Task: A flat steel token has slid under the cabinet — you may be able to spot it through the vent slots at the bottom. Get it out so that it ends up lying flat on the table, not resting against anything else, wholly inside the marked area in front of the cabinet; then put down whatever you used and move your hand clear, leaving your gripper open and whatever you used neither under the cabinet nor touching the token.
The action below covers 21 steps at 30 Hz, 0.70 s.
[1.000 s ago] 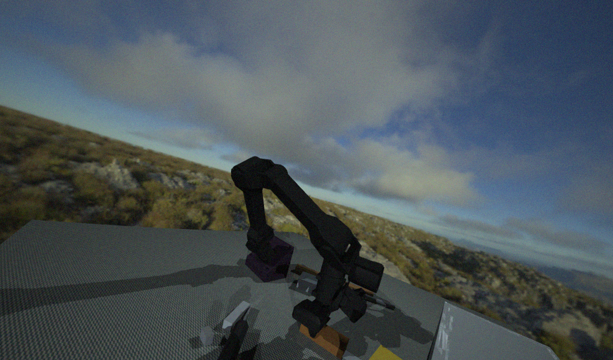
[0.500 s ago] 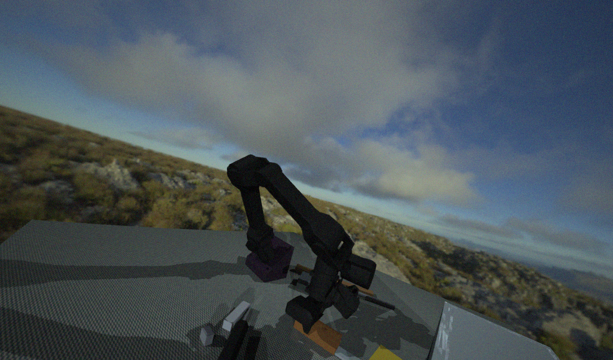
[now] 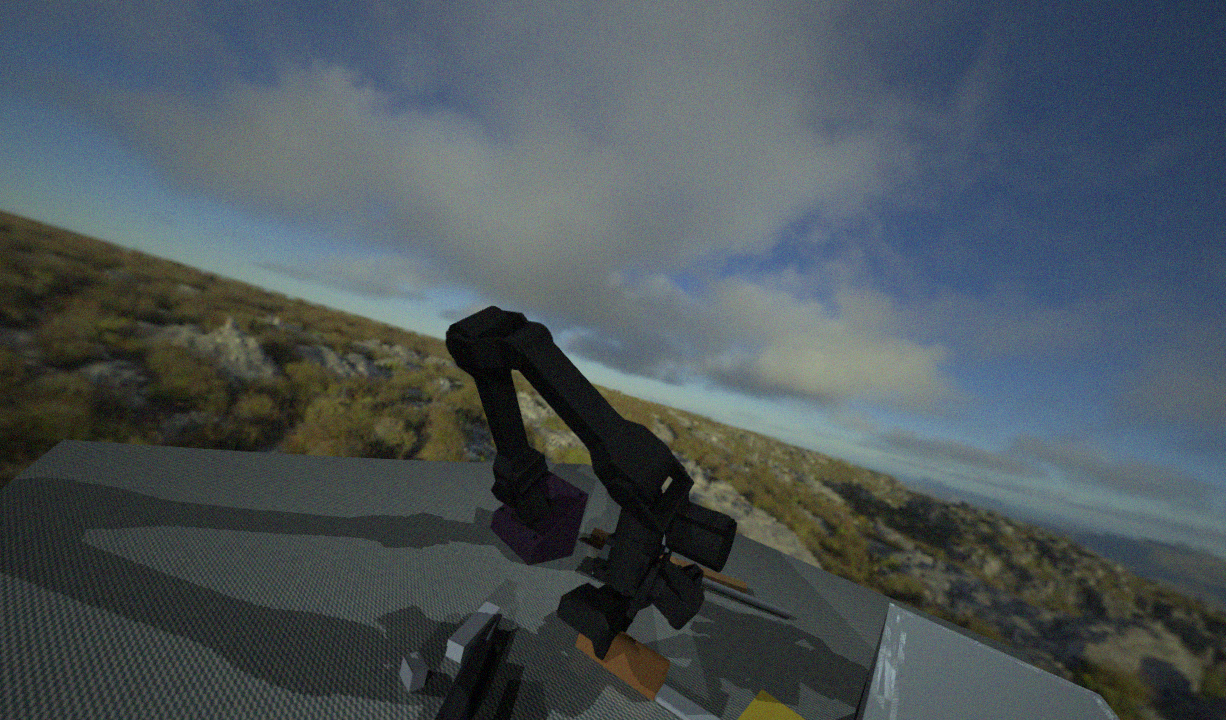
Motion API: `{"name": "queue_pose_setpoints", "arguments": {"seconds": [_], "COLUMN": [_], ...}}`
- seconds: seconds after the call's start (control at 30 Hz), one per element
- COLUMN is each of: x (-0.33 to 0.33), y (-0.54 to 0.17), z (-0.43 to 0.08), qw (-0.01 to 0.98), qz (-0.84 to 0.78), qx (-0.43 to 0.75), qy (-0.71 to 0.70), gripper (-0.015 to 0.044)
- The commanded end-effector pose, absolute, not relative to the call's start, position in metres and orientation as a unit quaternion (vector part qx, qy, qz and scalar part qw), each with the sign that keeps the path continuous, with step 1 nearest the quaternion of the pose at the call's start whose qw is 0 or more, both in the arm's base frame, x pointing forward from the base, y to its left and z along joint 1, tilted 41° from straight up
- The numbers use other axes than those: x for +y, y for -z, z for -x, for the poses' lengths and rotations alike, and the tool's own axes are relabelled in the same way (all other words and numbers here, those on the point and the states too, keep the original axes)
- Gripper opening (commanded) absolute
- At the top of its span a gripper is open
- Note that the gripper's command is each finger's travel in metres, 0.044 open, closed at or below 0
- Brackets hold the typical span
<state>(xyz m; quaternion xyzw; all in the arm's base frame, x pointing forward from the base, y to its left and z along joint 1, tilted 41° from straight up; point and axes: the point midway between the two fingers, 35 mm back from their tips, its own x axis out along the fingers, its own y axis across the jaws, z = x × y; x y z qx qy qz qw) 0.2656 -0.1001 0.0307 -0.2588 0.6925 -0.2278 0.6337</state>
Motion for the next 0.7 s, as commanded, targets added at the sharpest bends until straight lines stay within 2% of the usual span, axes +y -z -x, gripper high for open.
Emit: {"name": "queue_pose_setpoints", "arguments": {"seconds": [0.0, 0.67], "x": [-0.101, -0.102], "y": [-0.031, -0.034], "z": [-0.257, -0.233], "qw": [0.631, 0.63], "qz": [0.261, 0.261], "qx": [0.695, 0.696], "qy": [0.226, 0.226], "gripper": [0.0, 0.0]}}
